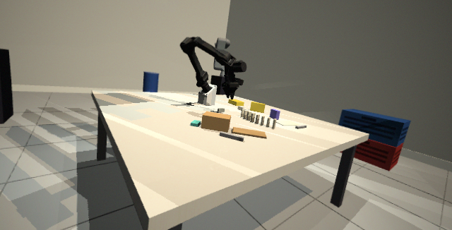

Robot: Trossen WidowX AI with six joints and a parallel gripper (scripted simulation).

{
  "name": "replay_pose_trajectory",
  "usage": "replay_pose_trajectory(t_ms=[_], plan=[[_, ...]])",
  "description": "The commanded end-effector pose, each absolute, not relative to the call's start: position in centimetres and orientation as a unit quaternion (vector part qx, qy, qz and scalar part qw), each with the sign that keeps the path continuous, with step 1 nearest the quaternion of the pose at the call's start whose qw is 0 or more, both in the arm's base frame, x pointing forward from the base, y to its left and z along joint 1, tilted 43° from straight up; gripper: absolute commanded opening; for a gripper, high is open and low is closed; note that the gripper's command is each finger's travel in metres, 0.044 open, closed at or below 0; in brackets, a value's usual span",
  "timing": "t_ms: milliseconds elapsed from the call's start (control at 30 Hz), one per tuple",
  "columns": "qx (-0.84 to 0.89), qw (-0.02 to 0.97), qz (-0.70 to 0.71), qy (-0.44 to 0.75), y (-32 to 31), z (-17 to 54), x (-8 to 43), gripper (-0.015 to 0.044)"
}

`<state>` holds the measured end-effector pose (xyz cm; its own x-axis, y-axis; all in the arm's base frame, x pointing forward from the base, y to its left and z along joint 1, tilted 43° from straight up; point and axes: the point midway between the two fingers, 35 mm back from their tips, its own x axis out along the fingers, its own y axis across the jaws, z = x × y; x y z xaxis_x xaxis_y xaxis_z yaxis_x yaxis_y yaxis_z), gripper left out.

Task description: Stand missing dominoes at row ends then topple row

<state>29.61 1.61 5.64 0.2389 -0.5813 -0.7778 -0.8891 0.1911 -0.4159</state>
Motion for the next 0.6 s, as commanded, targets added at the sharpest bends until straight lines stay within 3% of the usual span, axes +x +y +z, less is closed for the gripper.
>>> replay_pose_trajectory(t_ms=[0,567], plan=[[-0.667,0.335,0.247,0.618,1.5,3.4,24.9,0.0440],[-0.674,0.307,0.263,0.619,-0.5,1.0,24.7,0.0440]])
